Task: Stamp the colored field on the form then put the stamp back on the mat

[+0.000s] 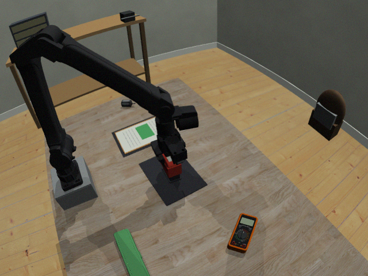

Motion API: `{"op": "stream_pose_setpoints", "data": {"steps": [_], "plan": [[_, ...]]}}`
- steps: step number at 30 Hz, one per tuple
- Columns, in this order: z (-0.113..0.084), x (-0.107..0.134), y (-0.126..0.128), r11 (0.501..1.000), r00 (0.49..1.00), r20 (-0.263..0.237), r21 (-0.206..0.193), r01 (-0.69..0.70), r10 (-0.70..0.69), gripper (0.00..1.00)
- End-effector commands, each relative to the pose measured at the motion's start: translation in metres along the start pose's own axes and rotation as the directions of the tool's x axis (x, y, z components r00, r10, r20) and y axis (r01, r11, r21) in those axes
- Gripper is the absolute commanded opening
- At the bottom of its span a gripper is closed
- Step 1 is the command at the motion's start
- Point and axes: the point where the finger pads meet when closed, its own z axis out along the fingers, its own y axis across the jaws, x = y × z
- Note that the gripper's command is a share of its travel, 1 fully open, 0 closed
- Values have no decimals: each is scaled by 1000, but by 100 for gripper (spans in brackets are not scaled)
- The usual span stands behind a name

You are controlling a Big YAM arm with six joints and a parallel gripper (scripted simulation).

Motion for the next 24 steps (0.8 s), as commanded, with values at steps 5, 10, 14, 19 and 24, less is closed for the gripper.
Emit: {"op": "stream_pose_setpoints", "data": {"steps": [5,10,14,19,24], "plan": [[8,-3,-2,1000,1000,-3,11,3,-3,33],[2,-3,0,1000,1000,-4,16,3,-3,33],[-36,-7,21,999,1000,10,-49,2,-1,33],[-58,-6,21,999,1000,11,-51,2,-2,33],[-60,-6,21,999,1000,11,-52,2,-2,33]]}}
